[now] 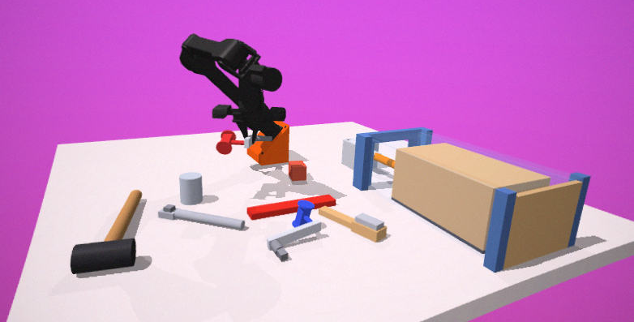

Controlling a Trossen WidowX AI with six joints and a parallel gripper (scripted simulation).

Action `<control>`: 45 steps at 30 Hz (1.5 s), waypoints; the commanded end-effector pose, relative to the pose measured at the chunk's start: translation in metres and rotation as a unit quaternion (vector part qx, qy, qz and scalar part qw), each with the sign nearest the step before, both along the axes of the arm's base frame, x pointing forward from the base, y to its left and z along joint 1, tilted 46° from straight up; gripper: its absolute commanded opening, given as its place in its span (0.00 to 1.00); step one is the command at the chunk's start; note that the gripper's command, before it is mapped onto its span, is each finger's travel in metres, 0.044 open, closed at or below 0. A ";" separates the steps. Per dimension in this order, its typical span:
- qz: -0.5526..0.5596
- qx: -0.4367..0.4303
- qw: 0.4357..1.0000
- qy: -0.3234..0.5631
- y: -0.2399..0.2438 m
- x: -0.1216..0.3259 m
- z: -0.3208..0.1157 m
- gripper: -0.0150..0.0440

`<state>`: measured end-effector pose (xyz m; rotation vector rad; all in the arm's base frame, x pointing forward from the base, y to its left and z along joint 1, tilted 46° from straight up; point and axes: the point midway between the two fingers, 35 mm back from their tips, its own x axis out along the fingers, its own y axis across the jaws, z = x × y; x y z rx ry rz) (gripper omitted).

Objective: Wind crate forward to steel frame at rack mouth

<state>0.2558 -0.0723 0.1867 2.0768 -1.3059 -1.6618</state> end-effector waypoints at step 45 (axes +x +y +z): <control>-0.290 0.042 0.916 -0.274 0.163 0.031 -0.102 0.25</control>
